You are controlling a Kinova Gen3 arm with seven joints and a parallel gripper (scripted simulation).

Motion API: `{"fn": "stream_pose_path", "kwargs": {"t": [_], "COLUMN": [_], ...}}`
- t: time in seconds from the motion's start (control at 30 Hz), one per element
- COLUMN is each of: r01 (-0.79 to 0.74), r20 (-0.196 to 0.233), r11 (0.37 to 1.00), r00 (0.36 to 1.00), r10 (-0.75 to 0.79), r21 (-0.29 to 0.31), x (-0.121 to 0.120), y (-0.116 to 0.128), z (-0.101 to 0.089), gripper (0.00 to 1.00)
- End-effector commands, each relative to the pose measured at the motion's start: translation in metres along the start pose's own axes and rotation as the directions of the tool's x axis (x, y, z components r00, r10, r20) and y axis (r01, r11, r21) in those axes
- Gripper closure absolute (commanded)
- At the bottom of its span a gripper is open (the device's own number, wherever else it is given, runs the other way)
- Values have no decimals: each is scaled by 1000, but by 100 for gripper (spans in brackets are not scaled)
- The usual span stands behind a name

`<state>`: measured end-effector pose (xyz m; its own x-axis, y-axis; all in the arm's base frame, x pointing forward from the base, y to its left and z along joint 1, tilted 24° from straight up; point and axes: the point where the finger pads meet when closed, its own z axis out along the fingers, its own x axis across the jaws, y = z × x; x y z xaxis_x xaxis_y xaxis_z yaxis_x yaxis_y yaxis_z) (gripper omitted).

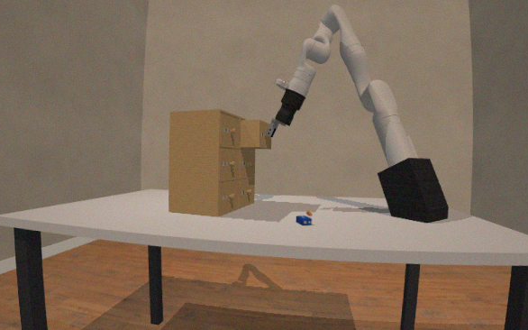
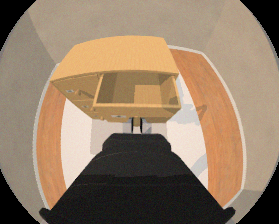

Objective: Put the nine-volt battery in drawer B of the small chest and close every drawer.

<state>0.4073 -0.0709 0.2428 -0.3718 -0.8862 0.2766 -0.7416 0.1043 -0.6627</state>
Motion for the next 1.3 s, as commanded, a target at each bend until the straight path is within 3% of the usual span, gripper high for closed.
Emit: {"fn": "stream_pose_path", "kwargs": {"t": [0.0, 0.27, 0.57, 0.93, 1.27], "r01": [0, 0, 0, 0, 0], "r20": [1, 1, 1, 1, 1], "r11": [1000, 1000, 1000, 1000, 1000], "r00": [1000, 1000, 1000, 1000, 1000], "r10": [0, 0, 0, 0, 0], "r21": [1, 1, 1, 1, 1], "x": [0, 0, 0, 0, 0], "y": [0, 0, 0, 3, 42], "z": [0, 0, 0, -2, -20], "gripper": [63, 63, 33, 33, 33]}}
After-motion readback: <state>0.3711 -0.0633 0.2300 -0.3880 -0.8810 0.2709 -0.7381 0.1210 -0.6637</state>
